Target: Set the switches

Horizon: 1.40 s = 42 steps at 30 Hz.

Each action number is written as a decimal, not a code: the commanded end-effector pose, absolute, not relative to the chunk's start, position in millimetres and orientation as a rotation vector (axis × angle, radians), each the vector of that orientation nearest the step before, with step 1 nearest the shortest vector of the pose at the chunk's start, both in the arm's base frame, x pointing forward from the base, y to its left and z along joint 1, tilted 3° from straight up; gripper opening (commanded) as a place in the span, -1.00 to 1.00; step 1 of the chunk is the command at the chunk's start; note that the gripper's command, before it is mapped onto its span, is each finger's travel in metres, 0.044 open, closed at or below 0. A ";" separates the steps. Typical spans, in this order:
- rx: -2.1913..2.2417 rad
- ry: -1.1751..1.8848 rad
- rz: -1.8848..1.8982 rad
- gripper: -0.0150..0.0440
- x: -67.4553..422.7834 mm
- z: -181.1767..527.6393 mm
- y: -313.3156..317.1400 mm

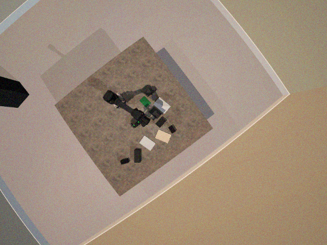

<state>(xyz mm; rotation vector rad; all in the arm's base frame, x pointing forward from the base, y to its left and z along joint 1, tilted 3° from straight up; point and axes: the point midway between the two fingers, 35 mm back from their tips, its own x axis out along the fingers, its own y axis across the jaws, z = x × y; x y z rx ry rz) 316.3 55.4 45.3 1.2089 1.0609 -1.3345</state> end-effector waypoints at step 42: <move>1.196 1.063 -1.348 0.64 315.4 -15.2 57.1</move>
